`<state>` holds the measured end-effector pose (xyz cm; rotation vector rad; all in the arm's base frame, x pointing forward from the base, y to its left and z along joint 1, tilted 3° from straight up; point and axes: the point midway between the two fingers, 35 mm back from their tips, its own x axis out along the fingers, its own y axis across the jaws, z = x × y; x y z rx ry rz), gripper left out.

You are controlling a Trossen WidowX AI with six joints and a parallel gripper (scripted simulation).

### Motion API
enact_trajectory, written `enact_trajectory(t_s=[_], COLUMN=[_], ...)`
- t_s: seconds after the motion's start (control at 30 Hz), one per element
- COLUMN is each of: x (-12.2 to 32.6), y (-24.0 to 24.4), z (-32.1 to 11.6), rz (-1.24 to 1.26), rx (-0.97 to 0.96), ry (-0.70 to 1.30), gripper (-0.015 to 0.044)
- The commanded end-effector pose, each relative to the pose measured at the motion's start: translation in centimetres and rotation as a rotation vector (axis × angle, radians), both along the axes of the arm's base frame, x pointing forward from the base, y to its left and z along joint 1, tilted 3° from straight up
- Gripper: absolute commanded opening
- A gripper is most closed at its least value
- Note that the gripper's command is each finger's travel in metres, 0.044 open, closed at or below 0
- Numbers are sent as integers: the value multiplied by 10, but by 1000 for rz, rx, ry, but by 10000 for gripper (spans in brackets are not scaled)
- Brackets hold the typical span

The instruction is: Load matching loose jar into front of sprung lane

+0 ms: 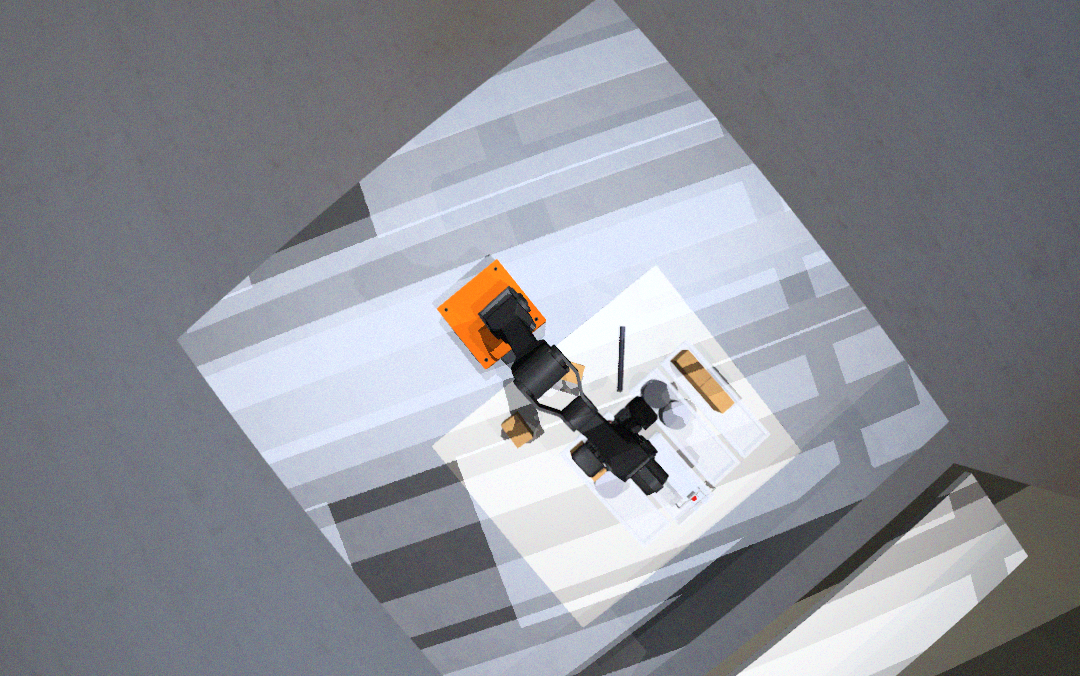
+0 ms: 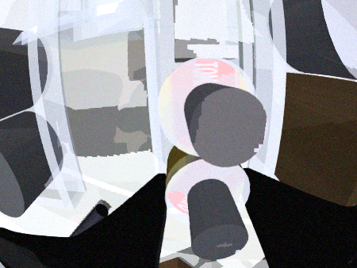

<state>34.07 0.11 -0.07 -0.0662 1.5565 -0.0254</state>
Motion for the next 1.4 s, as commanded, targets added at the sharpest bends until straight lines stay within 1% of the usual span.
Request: enact_trajectory(t_s=[0.0,1.37], x=[6,-1], y=[0,0], z=[0,-2], rz=[0,0], rx=[3,3], ry=[-23,-23], gripper=[0,0])
